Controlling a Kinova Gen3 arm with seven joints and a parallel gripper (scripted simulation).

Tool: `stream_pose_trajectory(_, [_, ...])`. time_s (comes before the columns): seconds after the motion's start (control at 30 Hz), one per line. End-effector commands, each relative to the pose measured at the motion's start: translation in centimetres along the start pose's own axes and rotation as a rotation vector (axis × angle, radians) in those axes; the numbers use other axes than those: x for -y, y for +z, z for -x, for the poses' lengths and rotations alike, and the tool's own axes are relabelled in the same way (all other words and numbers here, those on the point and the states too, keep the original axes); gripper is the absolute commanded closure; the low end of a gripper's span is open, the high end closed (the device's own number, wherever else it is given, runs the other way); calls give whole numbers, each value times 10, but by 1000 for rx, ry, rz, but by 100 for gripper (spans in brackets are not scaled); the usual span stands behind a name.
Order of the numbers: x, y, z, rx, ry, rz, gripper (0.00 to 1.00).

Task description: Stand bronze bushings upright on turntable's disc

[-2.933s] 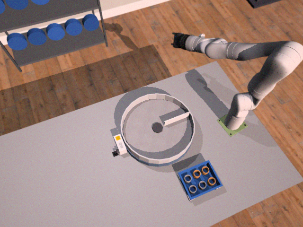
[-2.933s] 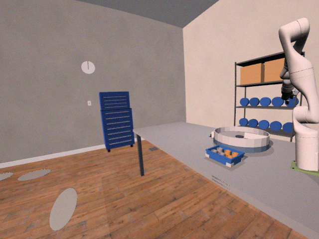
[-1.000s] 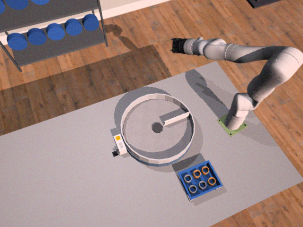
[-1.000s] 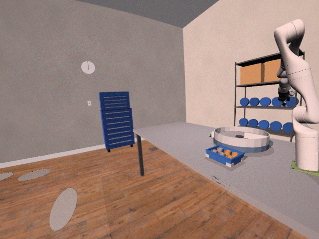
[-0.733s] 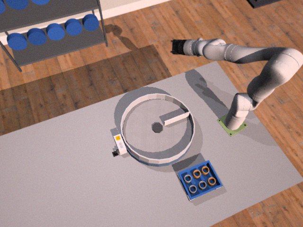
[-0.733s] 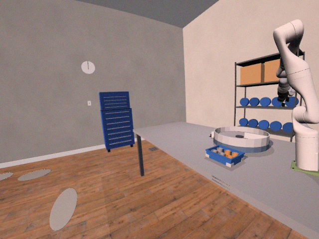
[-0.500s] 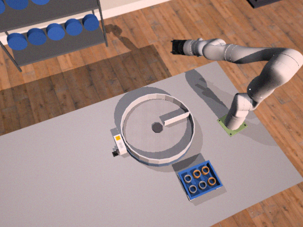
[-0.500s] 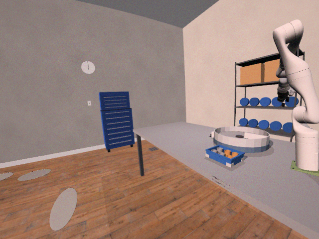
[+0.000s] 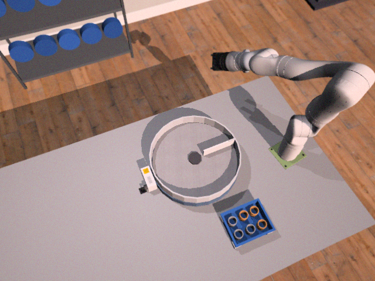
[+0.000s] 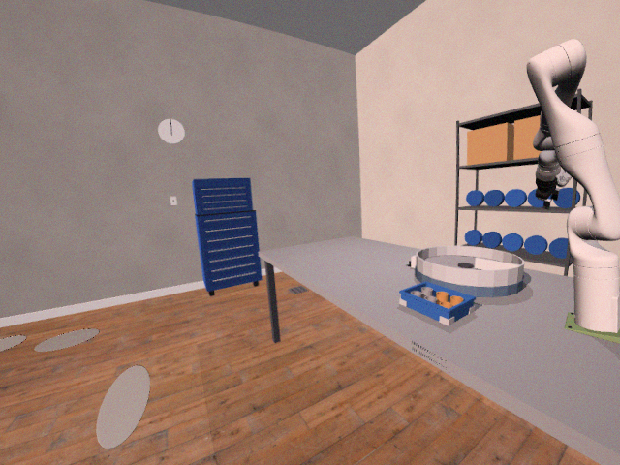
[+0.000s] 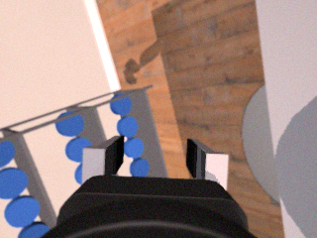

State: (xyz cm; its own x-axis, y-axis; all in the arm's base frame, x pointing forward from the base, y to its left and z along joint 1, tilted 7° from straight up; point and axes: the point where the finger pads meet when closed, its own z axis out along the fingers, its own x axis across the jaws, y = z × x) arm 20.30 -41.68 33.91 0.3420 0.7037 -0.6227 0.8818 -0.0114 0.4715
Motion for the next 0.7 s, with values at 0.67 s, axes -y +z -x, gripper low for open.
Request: stream_pose_trajectory(0.67, [-35, -63, -162, -409, -67, -138, 0])
